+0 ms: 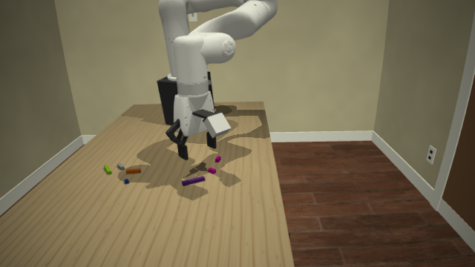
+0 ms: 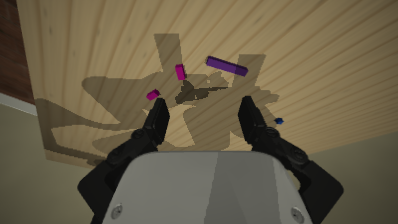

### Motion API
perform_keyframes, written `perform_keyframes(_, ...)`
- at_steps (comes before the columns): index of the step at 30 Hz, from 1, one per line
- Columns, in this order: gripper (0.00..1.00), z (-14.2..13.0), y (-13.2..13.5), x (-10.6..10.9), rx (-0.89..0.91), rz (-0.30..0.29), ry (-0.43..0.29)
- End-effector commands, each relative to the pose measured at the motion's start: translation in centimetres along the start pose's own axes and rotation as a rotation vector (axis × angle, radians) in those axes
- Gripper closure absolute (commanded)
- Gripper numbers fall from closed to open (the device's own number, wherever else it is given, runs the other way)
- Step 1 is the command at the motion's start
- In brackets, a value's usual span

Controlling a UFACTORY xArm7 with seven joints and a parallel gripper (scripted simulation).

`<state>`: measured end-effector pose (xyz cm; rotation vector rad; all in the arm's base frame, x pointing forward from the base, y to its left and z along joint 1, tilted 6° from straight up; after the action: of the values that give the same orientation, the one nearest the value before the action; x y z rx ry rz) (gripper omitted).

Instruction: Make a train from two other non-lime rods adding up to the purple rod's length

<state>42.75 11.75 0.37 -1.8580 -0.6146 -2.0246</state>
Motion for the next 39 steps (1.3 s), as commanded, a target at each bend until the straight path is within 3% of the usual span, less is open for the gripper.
perform_keyframes(1,0.00,-1.4,-3.0,0.4,0.168,0.002,0.005)
perform_keyframes(13,0.00,-5.3,-7.9,1.0,0.501,0.000,0.002)
perform_keyframes(14,0.64,-5.3,-7.9,1.0,0.501,0.000,0.002)
perform_keyframes(39,0.64,-5.3,-7.9,1.0,0.501,0.000,0.002)
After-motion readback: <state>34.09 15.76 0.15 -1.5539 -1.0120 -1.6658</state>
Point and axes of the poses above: the point where the finger pads meet when closed, its own x axis back along the fingers, its own y axis across the jaws, z = x × y, the point moved 8 cm from there along x, back along the fingers, and after that the axes turned 15 degrees about -x, right-handed, at the moved point
